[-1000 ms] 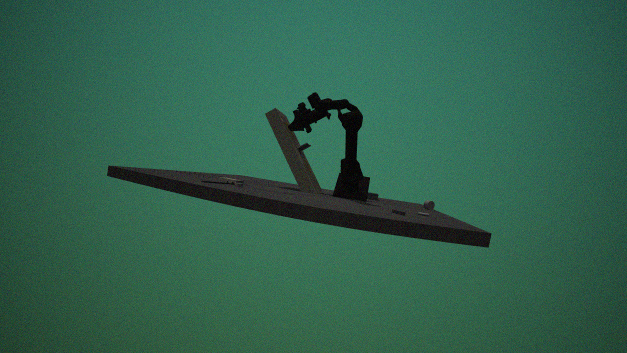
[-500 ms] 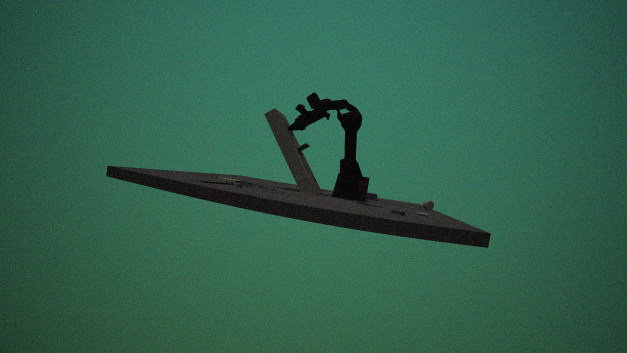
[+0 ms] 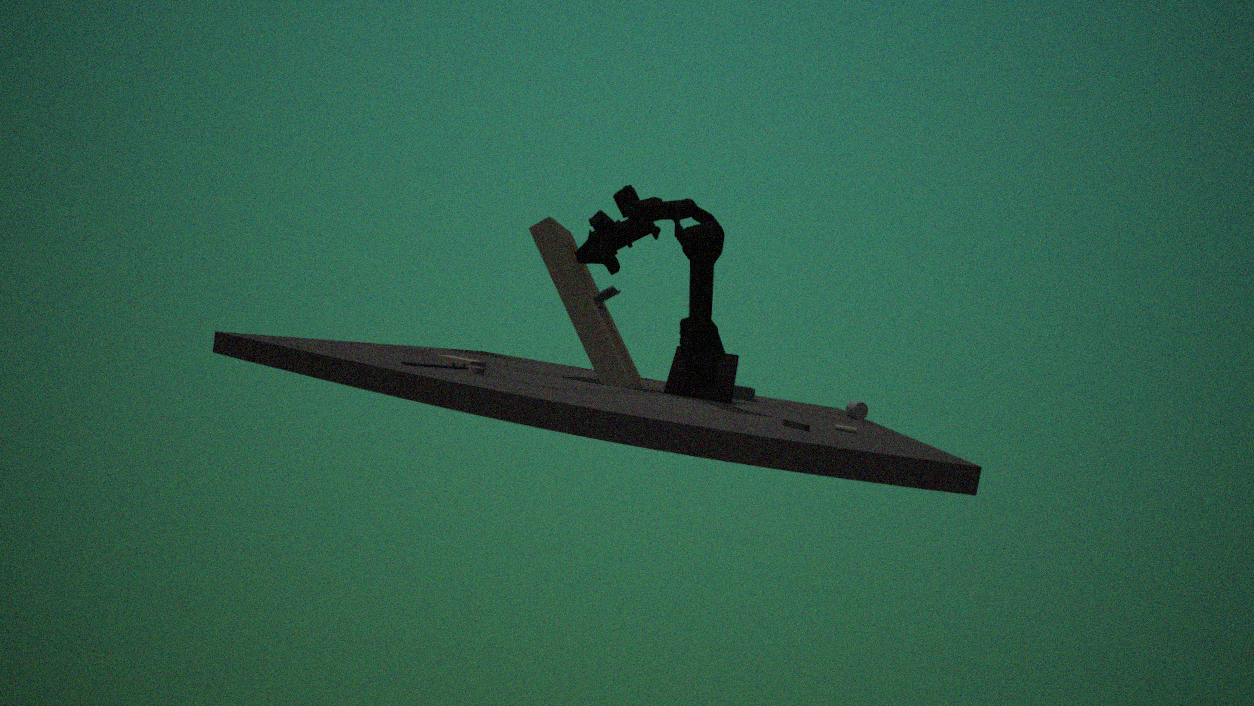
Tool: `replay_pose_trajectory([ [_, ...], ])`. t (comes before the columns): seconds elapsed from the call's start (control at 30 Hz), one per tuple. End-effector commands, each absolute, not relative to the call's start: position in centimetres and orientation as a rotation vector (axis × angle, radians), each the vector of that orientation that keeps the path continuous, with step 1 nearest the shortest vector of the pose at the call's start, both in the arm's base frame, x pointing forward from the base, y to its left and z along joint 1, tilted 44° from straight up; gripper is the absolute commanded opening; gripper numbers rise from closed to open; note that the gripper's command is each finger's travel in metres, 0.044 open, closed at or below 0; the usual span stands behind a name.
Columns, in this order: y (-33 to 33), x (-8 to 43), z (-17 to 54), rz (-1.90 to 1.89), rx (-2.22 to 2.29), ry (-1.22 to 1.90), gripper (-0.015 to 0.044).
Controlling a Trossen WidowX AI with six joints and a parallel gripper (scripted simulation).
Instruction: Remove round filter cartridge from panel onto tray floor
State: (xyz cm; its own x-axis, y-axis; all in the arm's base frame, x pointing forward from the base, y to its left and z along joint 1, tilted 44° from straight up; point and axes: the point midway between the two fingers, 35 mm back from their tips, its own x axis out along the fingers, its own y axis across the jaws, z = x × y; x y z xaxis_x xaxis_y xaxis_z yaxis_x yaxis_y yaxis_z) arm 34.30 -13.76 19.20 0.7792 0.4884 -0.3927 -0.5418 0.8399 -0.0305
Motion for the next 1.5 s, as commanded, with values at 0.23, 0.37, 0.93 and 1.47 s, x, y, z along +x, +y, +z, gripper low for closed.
replay_pose_trajectory([
  [0.23,-13.5,34.6,19.0,0.621,-0.457,0.301,0.0],
  [0.37,-13.9,34.2,19.2,0.617,-0.428,0.315,0.0],
  [0.93,-17.3,28.7,21.9,0.599,-0.333,0.344,0.0],
  [1.47,-15.9,27.2,20.1,0.599,-0.332,0.344,0.0],
])
